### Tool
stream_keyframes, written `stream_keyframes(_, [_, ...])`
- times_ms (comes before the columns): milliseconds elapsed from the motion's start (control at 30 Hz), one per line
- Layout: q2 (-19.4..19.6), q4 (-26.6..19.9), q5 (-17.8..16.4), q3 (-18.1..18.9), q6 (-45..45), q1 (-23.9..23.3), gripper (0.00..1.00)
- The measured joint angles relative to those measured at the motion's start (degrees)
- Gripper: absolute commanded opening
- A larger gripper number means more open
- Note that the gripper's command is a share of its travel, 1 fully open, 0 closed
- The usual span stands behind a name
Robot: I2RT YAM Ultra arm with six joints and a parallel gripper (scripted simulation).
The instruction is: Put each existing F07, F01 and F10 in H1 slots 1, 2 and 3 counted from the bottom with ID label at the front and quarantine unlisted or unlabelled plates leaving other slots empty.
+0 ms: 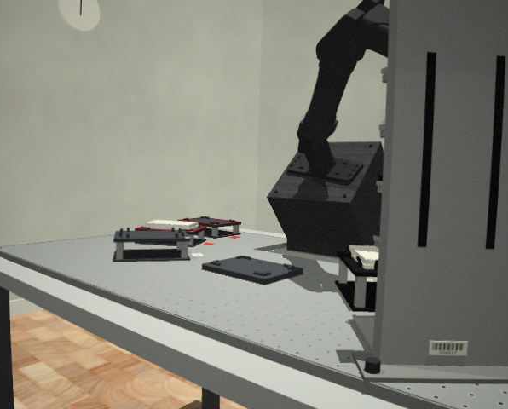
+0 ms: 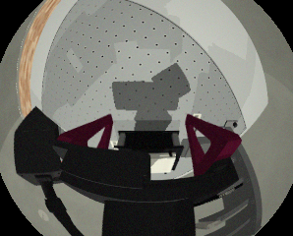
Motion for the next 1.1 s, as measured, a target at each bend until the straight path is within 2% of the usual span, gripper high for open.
stream_keyframes(367, [-0.2, -0.83, 0.0, 0.28, 0.35, 0.0, 1.0])
stream_keyframes(1100, [-2.08, -7.65, 0.5, 3.28, 3.8, 2.54, 1.0])
